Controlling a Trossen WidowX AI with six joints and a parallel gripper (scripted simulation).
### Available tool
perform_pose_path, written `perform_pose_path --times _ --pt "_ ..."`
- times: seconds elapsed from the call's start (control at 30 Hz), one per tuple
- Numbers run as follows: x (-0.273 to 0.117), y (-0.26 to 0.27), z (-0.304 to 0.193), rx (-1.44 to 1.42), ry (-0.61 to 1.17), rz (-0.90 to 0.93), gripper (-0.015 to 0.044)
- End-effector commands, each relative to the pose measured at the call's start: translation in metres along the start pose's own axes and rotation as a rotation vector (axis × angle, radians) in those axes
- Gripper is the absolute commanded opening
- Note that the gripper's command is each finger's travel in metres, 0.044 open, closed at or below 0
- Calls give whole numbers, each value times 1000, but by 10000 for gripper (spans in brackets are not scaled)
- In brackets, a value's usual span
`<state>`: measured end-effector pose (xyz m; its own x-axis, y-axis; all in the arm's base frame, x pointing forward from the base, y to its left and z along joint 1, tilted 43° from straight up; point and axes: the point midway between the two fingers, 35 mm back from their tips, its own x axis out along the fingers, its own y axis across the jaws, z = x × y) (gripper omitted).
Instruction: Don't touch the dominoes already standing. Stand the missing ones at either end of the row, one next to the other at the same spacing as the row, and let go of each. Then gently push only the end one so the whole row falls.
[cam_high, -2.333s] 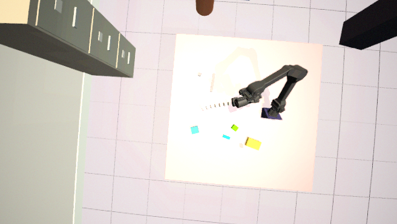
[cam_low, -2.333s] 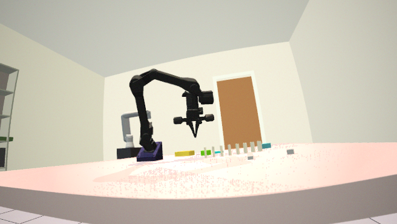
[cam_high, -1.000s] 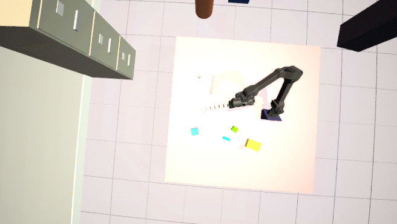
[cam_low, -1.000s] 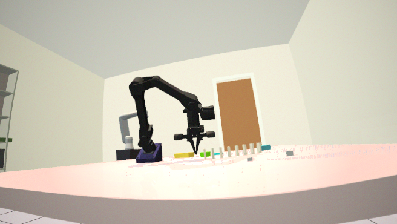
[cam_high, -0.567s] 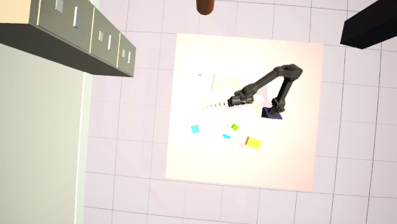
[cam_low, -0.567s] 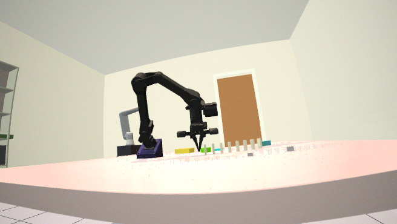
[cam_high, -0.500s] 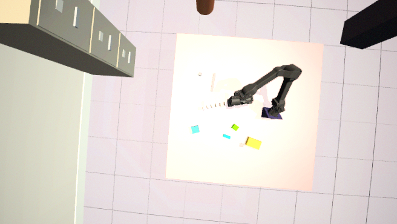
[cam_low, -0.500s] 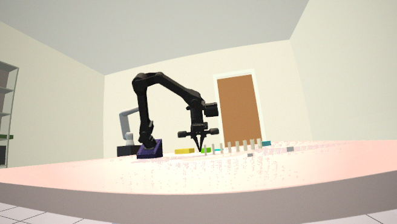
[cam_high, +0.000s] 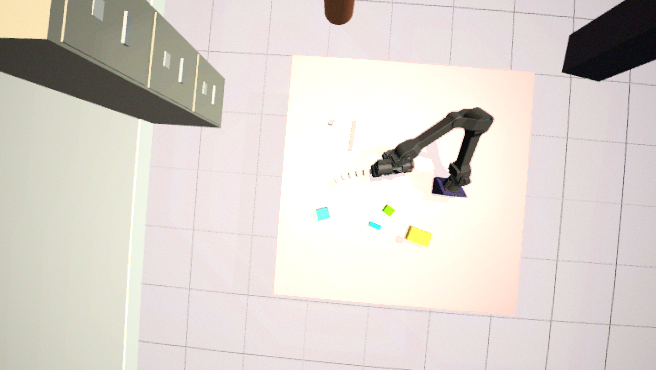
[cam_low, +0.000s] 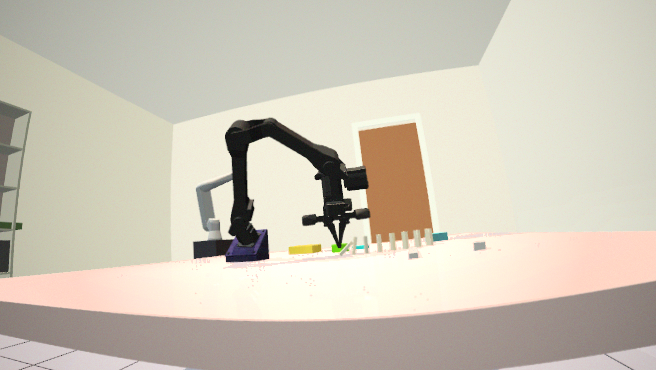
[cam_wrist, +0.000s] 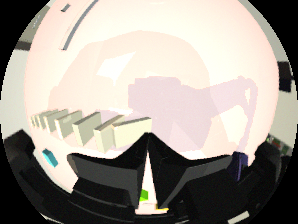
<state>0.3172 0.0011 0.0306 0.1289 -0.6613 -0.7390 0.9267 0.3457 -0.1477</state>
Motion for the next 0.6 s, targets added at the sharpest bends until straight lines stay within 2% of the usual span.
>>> perform_pose_path --times 0.0,0.27,0.57 --pt "-23 22 -7 5 -7 74 0" --pt "-53 21 3 -5 -1 -22 0" --pt "-54 21 3 -6 -1 -25 0"
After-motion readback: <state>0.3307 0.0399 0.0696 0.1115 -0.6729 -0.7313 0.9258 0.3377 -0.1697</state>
